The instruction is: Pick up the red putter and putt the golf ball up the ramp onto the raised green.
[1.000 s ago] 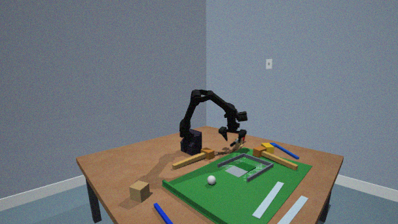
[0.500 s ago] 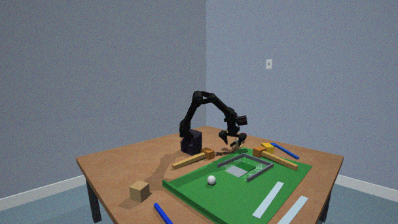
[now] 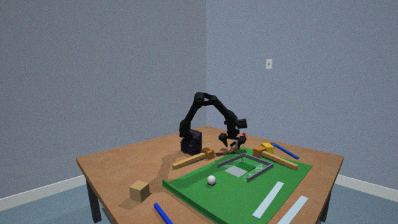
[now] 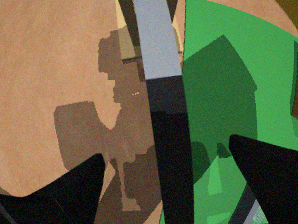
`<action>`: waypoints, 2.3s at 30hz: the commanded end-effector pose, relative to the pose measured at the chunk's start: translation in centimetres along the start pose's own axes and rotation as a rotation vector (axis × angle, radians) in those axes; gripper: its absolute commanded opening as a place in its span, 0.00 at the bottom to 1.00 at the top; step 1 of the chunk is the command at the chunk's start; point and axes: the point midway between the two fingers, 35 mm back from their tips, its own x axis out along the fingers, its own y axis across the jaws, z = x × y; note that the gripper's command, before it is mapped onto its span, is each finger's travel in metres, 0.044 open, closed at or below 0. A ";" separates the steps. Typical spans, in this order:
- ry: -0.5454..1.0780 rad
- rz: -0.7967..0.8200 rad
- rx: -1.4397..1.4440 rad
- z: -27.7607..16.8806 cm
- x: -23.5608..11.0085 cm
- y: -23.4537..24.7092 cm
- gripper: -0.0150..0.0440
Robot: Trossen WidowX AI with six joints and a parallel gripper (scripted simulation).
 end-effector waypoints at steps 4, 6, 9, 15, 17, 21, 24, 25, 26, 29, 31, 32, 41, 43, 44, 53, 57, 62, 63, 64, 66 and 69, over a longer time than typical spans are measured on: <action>-0.001 -0.001 0.000 0.0 -0.1 0.0 0.73; -0.001 -0.001 0.000 0.0 -0.1 0.0 0.64; -0.001 -0.001 0.000 0.0 -0.1 0.0 0.51; -0.001 -0.001 0.000 0.0 -0.1 0.0 0.28; -0.001 -0.001 0.000 0.0 -0.1 0.0 0.25; -0.001 -0.001 0.000 0.1 -0.2 -0.1 0.25; -0.002 -0.001 0.000 0.4 -1.3 -0.2 0.25; -0.002 -0.001 0.000 0.6 -1.8 -0.3 0.25; -0.003 -0.001 -0.001 0.9 -2.6 -0.4 0.25; -0.004 -0.001 -0.001 1.6 -5.0 -0.4 0.25; -0.005 0.000 -0.001 2.0 -6.7 -0.3 0.25; -0.005 0.000 -0.002 2.3 -7.6 -0.3 0.25; 0.003 -0.002 -0.004 2.4 -9.0 -0.1 0.25; 0.001 -0.008 0.033 1.5 -9.5 -0.4 0.25; 0.000 -0.012 0.061 0.9 -9.9 -0.7 0.25; -0.008 -0.049 0.316 -5.3 -12.9 -2.4 0.25; -0.008 -0.065 0.432 -8.3 -14.0 -2.8 0.25; -0.006 -0.084 0.577 -12.0 -15.3 -2.8 0.25; -0.005 -0.087 0.606 -12.8 -15.6 -2.7 0.25; -0.004 -0.091 0.635 -13.5 -15.8 -2.6 0.25; -0.001 -0.098 0.694 -15.0 -16.3 -2.4 0.25; 0.004 -0.110 0.782 -17.3 -16.9 -2.0 0.25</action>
